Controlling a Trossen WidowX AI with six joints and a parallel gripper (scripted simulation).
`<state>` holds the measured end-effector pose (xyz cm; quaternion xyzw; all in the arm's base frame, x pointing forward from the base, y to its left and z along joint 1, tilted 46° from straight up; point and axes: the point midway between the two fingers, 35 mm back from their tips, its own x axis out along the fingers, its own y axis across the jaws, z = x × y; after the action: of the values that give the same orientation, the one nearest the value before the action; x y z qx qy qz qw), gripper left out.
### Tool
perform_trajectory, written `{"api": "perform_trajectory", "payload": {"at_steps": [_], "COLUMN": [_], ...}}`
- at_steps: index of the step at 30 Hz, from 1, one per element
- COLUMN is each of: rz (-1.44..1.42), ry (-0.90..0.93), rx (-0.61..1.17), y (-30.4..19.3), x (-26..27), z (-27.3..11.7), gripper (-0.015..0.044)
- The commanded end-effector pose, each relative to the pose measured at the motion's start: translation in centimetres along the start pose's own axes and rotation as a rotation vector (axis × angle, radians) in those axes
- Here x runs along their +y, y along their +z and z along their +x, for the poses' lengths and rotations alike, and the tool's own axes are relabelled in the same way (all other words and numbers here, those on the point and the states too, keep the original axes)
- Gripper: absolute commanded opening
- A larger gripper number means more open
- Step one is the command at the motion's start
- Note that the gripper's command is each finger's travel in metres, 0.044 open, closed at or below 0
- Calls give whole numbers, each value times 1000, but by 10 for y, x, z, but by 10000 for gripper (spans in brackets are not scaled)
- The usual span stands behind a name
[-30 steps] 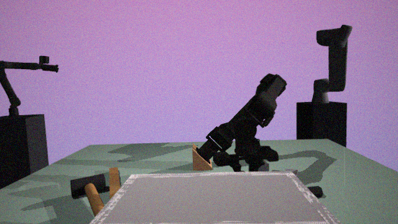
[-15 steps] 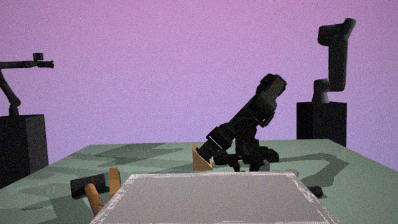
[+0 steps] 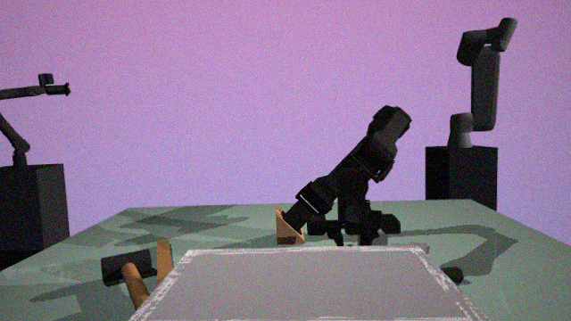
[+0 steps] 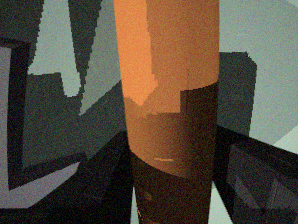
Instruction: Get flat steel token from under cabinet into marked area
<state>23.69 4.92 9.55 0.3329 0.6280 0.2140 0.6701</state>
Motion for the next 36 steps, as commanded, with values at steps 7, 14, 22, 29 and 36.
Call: {"api": "perform_trajectory", "payload": {"at_steps": [7, 14, 22, 29, 36], "rz": [3, 0, -3, 1, 1], "ry": [1, 0, -1, 1, 1], "rx": [-5, -4, -1, -5, -5], "y": [10, 17, 14, 14, 14], "x": [1, 0, 0, -1, -3], "z": [-1, -1, 0, 1, 1], "gripper": [0, 26, 200, 270, 270]}}
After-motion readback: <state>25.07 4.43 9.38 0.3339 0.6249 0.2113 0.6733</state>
